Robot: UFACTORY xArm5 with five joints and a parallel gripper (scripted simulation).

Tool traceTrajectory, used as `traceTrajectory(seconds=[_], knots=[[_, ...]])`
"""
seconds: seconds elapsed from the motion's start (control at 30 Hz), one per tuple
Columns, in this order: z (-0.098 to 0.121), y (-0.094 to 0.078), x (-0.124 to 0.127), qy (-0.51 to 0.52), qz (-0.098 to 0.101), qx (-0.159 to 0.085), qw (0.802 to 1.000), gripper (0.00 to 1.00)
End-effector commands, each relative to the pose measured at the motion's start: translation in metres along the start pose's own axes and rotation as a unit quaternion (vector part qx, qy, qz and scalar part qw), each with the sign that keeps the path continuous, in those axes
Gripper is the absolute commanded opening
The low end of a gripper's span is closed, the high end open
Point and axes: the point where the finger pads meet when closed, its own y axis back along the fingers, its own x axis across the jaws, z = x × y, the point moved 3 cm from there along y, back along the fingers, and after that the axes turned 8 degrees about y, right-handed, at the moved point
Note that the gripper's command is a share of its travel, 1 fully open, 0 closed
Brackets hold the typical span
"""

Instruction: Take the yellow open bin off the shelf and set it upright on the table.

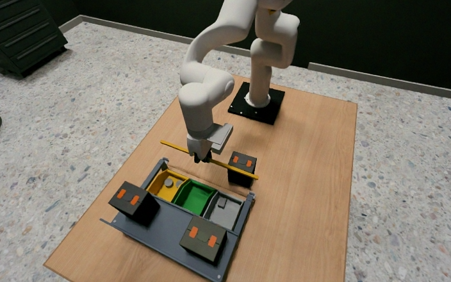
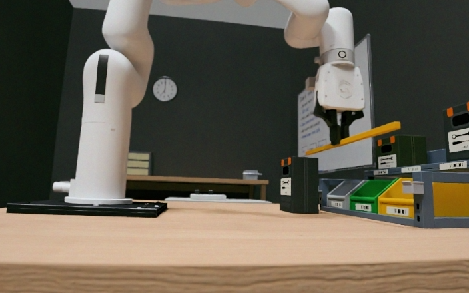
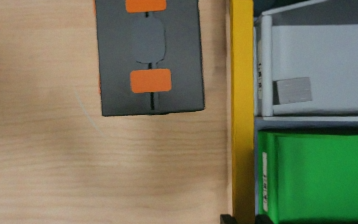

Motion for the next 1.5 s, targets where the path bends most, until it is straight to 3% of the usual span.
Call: traceTrajectory(seconds=[0.0, 1.47], knots=[[-0.001, 0.002, -0.007, 0.0, 0.003, 0.001, 1.0, 0.0], [-0.014, 0.001, -0.098, 0.0, 0.003, 0.001, 1.0, 0.0]])
